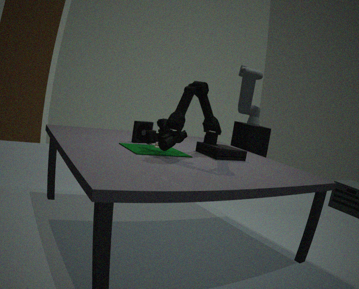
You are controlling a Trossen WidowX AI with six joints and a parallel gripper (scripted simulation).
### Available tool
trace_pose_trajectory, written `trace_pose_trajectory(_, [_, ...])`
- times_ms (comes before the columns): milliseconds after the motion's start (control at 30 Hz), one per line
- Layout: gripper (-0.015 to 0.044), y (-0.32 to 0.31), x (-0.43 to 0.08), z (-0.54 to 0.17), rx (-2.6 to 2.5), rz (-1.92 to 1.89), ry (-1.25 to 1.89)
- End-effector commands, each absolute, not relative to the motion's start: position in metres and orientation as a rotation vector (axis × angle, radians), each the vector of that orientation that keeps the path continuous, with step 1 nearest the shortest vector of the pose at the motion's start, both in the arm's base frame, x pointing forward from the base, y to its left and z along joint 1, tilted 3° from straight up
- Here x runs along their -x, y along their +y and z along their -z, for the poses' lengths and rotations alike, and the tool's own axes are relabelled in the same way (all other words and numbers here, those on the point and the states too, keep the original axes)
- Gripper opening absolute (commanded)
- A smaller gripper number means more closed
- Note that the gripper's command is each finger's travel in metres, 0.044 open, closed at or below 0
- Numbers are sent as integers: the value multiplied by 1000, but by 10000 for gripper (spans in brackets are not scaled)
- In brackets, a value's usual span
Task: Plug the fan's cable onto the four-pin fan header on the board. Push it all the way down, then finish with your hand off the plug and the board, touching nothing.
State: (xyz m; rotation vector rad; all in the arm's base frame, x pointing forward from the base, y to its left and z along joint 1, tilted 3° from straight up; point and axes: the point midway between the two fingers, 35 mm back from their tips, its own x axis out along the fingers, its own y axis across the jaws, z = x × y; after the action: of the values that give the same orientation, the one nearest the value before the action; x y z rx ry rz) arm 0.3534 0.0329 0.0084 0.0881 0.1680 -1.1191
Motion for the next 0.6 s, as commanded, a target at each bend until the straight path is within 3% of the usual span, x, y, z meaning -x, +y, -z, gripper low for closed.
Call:
trace_pose_trajectory(0, [0, 32, -353, -4, -81, 1119, 171])
trace_pose_trajectory(567, [0, 32, -353, 10, -81, 1119, 171])
